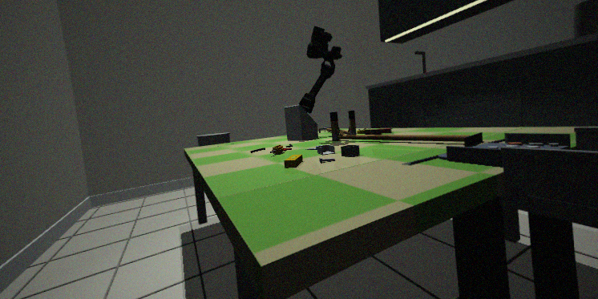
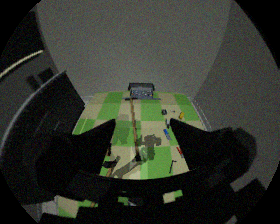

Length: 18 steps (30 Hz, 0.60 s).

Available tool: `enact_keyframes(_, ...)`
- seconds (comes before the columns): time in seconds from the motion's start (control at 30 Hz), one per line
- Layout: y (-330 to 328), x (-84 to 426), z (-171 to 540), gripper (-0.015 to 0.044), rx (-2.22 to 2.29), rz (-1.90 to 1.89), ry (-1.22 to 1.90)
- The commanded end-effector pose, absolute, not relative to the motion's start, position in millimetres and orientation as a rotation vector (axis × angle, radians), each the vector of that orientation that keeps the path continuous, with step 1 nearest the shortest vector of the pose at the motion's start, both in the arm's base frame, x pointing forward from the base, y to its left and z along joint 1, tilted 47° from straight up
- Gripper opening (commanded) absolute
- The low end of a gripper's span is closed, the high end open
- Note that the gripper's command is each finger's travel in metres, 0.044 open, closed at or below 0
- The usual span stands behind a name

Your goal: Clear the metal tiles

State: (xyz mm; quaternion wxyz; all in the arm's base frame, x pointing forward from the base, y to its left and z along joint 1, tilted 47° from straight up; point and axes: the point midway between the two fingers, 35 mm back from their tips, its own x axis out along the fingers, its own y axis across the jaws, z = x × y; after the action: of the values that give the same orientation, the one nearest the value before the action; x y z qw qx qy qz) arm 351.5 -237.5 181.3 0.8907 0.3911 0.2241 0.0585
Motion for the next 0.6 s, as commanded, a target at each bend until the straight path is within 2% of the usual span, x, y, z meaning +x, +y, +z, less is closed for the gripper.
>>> enact_keyframes(0.0,-236.0,340.8,185.2,0.044,0.817,0.111,0.442)
enact_keyframes(0.57,-235.8,292.4,191.9,0.044,0.826,0.031,0.336)
